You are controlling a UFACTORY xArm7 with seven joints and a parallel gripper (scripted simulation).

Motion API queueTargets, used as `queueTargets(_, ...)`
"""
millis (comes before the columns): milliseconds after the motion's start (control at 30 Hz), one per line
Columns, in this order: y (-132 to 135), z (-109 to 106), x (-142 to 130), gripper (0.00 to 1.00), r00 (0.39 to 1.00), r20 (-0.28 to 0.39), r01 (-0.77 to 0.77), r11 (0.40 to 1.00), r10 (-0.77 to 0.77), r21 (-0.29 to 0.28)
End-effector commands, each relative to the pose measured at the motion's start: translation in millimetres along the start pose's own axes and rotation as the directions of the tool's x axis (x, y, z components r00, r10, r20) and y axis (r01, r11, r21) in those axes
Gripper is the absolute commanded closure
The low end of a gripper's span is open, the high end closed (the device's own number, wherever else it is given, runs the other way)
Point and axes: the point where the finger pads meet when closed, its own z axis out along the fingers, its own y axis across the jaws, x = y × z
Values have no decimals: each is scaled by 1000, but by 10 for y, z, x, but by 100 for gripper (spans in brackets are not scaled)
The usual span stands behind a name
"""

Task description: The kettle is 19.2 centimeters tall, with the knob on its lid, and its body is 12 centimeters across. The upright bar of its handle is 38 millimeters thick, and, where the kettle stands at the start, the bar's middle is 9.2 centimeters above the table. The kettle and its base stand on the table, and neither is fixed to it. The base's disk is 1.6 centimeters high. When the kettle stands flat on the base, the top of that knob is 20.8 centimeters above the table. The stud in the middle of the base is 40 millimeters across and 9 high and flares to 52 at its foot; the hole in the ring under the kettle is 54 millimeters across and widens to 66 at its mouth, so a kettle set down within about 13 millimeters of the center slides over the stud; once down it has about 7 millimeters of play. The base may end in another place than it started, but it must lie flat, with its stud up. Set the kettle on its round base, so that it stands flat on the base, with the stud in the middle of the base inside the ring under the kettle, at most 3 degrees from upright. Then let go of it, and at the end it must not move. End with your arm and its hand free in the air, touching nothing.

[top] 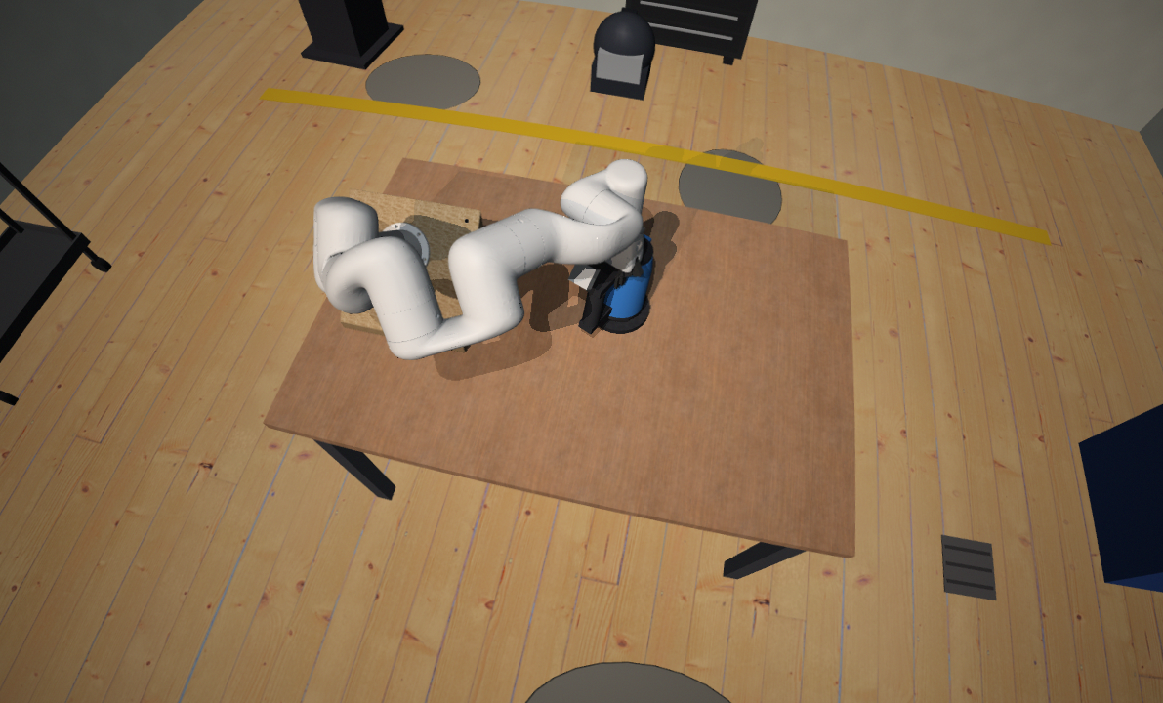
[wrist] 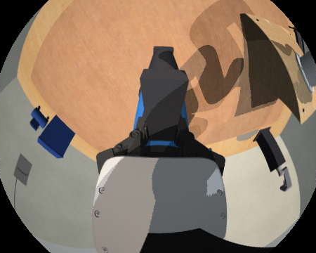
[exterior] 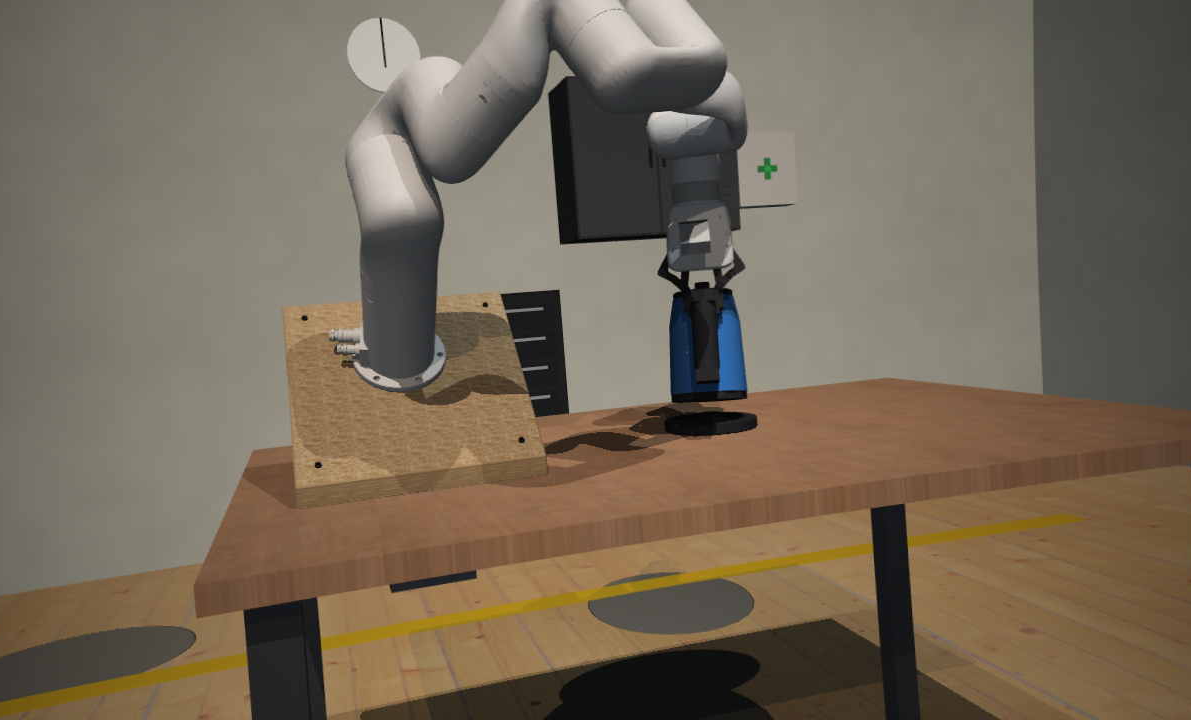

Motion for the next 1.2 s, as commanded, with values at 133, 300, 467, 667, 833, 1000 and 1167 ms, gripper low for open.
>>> queueTargets(133,-5,-27,-14,100,1000,5,0,1000,0,3)
queueTargets(300,-5,-27,-14,100,1000,5,0,1000,0,3)
queueTargets(467,-5,-27,-14,100,1000,5,0,1000,0,3)
queueTargets(667,-5,-27,-14,100,1000,5,0,1000,0,3)
queueTargets(833,-4,-28,-22,100,1000,5,0,1000,0,3)
queueTargets(1000,-1,-31,-39,100,1000,5,0,1000,0,3)
queueTargets(1167,2,-33,-52,100,1000,5,0,1000,0,3)
